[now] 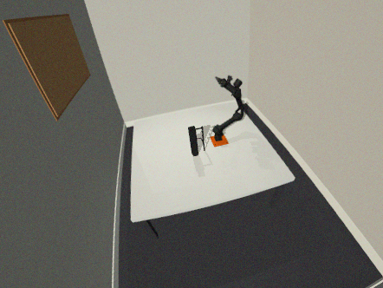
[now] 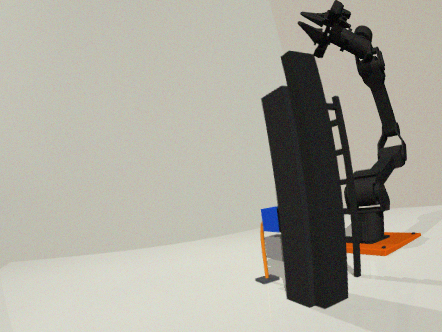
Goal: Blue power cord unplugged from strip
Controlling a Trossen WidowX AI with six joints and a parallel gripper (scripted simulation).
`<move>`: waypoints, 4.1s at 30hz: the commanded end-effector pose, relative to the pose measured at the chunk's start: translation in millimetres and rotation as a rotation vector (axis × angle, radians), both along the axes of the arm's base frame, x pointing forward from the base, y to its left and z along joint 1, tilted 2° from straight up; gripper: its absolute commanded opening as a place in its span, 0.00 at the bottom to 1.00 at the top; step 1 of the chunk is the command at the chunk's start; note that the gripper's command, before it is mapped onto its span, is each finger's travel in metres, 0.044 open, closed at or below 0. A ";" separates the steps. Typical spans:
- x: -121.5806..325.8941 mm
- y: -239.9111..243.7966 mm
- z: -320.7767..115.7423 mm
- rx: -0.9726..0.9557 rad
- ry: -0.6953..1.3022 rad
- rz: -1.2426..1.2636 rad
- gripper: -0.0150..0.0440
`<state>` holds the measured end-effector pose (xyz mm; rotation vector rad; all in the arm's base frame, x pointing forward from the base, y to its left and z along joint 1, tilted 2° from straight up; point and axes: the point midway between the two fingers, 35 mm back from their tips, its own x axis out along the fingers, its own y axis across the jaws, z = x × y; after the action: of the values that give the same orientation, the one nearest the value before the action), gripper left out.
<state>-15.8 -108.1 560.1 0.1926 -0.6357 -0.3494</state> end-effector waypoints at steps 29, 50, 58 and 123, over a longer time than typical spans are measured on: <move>306.1 101.5 -298.5 0.978 1.205 0.100 0.53; 275.7 102.1 -412.7 1.605 1.487 -0.418 0.53; 275.7 110.8 -412.7 1.606 1.487 -0.418 0.53; 276.5 128.4 -422.3 1.601 1.484 -0.414 0.25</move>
<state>258.2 33.0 137.3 1.1833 1.2616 -1.1608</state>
